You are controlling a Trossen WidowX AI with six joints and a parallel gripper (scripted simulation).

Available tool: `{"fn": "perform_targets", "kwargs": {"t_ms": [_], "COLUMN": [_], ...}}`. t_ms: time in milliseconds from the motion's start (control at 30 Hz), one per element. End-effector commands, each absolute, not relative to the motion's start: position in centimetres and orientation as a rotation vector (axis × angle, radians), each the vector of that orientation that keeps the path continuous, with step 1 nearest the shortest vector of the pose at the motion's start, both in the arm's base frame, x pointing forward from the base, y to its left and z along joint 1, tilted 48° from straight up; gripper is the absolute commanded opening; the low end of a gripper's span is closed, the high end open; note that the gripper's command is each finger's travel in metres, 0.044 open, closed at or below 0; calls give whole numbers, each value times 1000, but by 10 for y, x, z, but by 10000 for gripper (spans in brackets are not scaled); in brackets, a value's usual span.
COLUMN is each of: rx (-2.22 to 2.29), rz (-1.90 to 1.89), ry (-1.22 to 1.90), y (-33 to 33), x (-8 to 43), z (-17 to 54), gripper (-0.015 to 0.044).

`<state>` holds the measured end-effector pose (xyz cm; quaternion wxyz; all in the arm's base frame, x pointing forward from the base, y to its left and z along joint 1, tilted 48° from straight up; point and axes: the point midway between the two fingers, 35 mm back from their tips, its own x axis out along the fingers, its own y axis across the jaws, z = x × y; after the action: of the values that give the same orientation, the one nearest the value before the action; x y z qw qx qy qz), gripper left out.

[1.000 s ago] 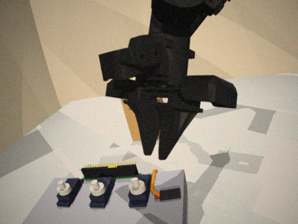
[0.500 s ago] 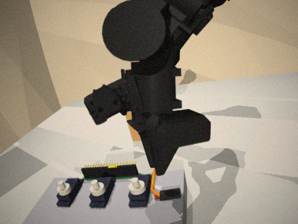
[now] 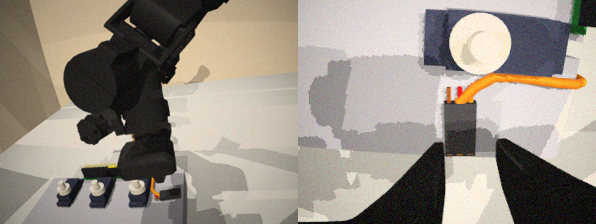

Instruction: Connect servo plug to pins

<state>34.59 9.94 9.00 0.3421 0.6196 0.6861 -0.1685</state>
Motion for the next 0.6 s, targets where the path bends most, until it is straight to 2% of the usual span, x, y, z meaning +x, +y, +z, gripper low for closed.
{"fn": "perform_targets", "kwargs": {"t_ms": [0, 567], "rx": [1636, 1637], "rz": [-459, -457], "ry": [1801, 1802], "y": [100, 123], "x": [348, 347], "z": [90, 71], "gripper": [115, 115]}}
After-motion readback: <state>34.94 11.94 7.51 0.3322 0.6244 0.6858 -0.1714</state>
